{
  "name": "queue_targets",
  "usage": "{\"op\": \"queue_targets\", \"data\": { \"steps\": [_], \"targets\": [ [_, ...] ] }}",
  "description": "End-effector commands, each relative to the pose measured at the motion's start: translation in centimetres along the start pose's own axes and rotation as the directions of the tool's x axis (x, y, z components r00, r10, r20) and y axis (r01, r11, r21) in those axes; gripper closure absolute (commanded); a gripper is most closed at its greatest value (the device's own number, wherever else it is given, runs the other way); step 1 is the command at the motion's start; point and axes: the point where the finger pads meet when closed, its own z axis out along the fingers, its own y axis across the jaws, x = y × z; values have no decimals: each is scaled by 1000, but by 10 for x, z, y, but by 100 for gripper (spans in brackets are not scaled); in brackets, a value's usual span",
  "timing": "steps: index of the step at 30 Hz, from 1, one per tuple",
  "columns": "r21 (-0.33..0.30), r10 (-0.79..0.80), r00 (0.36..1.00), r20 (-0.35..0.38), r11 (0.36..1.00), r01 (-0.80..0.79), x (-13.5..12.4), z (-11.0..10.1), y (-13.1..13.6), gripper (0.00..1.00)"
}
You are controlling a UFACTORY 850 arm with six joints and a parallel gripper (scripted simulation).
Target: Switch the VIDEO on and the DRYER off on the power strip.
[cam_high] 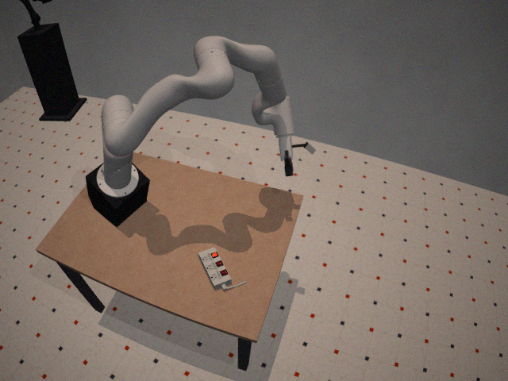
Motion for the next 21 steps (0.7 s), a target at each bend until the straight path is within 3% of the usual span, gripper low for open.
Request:
{"op": "queue_targets", "data": {
  "steps": [1,21],
  "targets": [
    [0,1,1000,-1,1000,-1,1,-1,0,0],
    [-1,20,1000,6,1000,-20,-1,3,3,0]
  ]
}}
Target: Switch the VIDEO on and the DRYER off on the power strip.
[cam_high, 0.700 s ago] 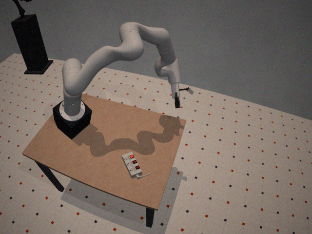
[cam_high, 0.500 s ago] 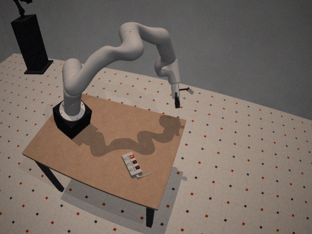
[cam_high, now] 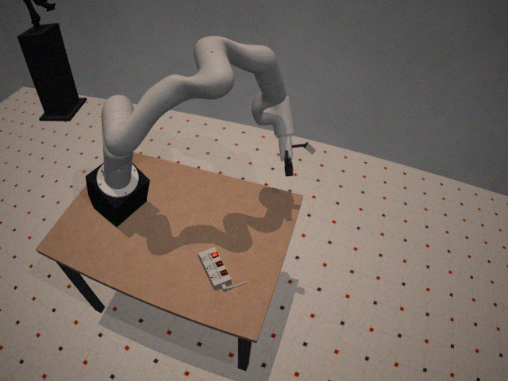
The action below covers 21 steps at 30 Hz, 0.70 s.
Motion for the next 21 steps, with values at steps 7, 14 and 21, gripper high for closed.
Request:
{"op": "queue_targets", "data": {
  "steps": [7,14,21],
  "targets": [
    [-51,286,953,100,958,-282,-30,54,37,0],
    [-96,424,895,139,905,-414,-47,79,55,0],
    [-199,650,738,179,759,-620,-81,119,88,0]
  ]
}}
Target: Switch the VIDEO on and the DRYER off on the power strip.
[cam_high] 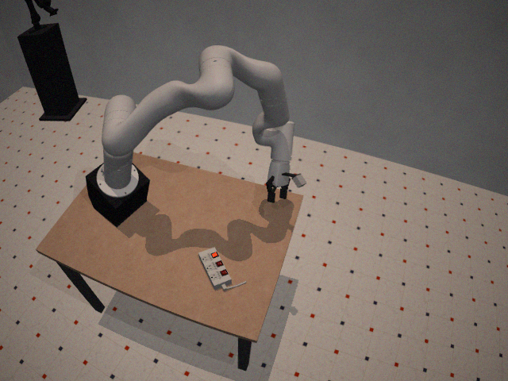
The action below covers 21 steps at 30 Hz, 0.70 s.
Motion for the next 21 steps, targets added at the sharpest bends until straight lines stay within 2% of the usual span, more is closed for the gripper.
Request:
{"op": "queue_targets", "data": {
  "steps": [1,2,4,5,9,11,14,15,17,18,20,21],
  "targets": [
    [-35,191,981,43,981,-189,-3,33,27,0],
    [-66,287,956,64,957,-283,-6,50,42,0],
    [-66,287,956,64,957,-283,-6,50,42,0],
    [-102,384,920,80,921,-376,-10,66,57,0],
    [-102,384,920,80,921,-376,-10,66,57,0],
    [-182,570,817,92,816,-549,-20,97,90,0],
    [-182,570,816,92,815,-549,-20,97,90,0],
    [-224,655,751,88,747,-626,-26,111,106,0],
    [-224,655,751,88,747,-626,-26,111,106,0],
    [-266,731,679,76,671,-692,-32,125,122,0],
    [-266,731,679,76,671,-692,-32,125,122,0],
    [-305,797,602,58,588,-749,-38,137,138,0]
  ]
}}
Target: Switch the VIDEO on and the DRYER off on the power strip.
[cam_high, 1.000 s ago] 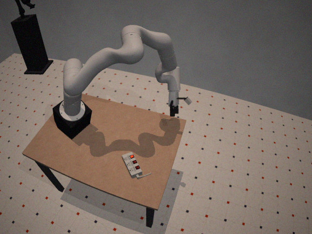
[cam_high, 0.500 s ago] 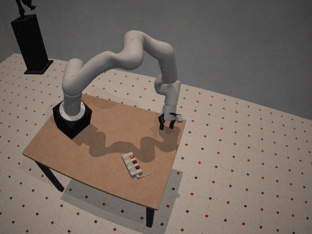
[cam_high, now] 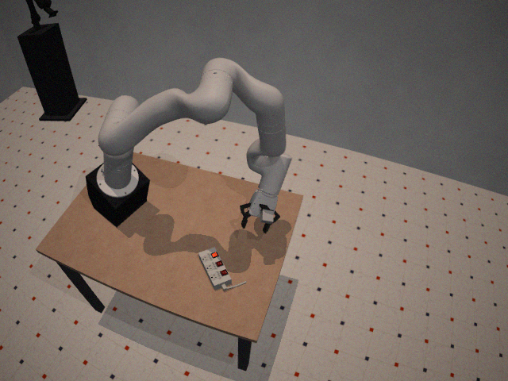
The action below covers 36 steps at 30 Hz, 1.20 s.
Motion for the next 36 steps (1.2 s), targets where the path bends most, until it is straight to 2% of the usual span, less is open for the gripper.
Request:
{"op": "queue_targets", "data": {
  "steps": [1,2,3,5,6,8,9,10,11,13,14,15,16,17,18,19,20,22,26,29,36],
  "targets": [
    [-52,212,977,20,976,-210,15,32,24,0],
    [-52,212,977,20,976,-210,15,32,24,0],
    [-87,308,951,22,948,-305,21,46,36,0],
    [-87,308,951,22,948,-305,21,46,36,0],
    [-120,396,918,18,912,-391,26,59,49,0],
    [-120,396,918,18,912,-391,26,59,49,0],
    [-151,476,879,10,870,-469,30,71,61,0],
    [-151,476,879,10,870,-469,30,71,61,0],
    [-179,547,837,-2,824,-538,34,82,72,0],
    [-179,547,837,-2,824,-538,34,82,72,0],
    [-203,607,794,-16,776,-597,38,91,83,0],
    [-203,607,794,-16,776,-597,38,91,83,0],
    [-224,658,752,-32,729,-647,40,99,92,0],
    [-224,658,752,-32,729,-647,40,99,92,0],
    [-240,700,712,-47,684,-689,43,106,101,0],
    [-240,700,712,-47,684,-689,43,106,101,0],
    [-254,734,676,-62,644,-722,44,112,108,0],
    [-254,734,676,-62,644,-722,44,112,108,0],
    [-281,805,585,-101,541,-793,48,125,126,0],
    [-285,815,569,-109,523,-804,49,127,129,0],
    [-285,815,568,-109,522,-804,49,127,129,0]
  ]
}}
